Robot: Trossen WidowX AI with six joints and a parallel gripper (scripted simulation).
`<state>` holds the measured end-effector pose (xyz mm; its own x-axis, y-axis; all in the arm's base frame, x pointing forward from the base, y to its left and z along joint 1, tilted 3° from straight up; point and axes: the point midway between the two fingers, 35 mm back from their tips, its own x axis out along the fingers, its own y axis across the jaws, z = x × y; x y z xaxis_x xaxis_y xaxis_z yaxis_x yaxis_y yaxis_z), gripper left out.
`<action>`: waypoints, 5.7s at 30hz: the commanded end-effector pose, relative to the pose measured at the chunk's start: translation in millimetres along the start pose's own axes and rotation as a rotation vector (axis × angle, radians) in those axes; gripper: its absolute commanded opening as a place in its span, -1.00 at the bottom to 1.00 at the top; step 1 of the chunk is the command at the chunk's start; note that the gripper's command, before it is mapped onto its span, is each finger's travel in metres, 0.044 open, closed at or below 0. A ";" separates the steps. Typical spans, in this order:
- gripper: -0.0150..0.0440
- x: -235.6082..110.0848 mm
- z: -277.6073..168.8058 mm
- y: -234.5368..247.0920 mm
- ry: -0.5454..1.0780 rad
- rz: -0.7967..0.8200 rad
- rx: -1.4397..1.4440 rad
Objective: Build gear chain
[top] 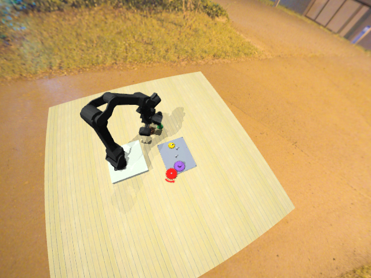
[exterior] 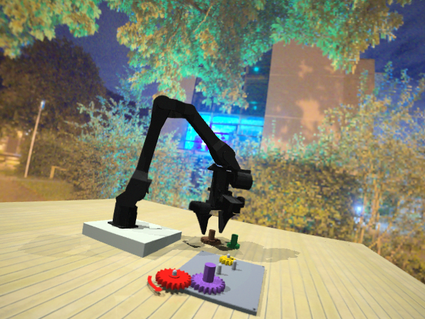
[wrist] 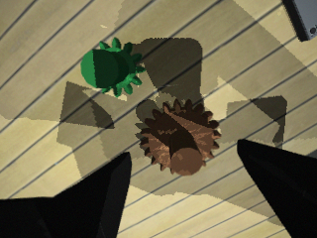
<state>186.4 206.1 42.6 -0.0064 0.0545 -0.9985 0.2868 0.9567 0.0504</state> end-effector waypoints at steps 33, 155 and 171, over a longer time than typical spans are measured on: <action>-0.49 -30.0 4.4 5.7 0.003 0.000 0.004; -0.49 -92.7 133.2 -77.9 -0.012 -0.001 0.017; -0.49 -80.2 157.3 -106.8 -0.017 -0.007 0.010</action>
<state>305.4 60.7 117.5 0.0100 0.0482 -0.9988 0.3004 0.9526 0.0490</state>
